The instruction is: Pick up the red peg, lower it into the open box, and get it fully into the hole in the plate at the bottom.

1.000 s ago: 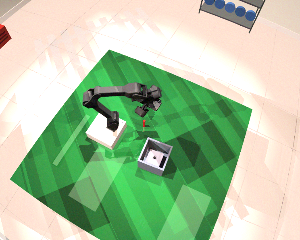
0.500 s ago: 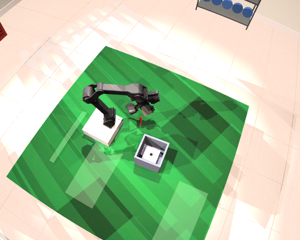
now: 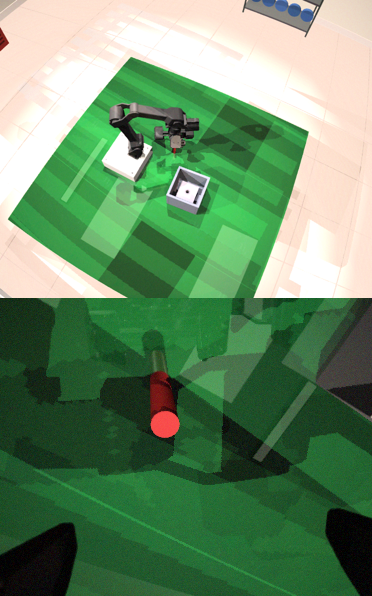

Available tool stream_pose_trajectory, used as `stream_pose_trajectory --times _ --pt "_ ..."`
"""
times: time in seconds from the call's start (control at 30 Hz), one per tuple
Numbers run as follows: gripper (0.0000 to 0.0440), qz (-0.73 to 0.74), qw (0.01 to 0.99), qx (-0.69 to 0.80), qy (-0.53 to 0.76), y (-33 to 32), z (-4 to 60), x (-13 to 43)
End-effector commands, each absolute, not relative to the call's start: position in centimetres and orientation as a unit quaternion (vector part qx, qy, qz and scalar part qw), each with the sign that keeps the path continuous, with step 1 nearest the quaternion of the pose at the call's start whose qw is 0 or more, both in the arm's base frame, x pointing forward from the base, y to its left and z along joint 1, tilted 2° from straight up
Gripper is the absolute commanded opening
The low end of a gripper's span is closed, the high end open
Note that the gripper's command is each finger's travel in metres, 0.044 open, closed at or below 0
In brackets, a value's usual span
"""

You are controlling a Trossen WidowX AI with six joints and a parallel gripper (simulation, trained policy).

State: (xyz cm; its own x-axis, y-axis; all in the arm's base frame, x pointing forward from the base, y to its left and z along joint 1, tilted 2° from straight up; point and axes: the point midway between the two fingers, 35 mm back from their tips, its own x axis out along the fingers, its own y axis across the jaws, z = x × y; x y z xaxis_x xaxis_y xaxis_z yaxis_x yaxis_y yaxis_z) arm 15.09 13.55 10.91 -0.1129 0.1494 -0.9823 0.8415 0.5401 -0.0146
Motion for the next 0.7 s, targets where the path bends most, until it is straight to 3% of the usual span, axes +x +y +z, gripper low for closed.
stream_pose_trajectory --times 0.0,0.67 --pt "0.0440 -0.349 0.547 0.361 0.670 13.3 9.5 14.8" --pt "0.0432 -0.429 0.547 0.369 0.617 12.1 2.8 15.3"
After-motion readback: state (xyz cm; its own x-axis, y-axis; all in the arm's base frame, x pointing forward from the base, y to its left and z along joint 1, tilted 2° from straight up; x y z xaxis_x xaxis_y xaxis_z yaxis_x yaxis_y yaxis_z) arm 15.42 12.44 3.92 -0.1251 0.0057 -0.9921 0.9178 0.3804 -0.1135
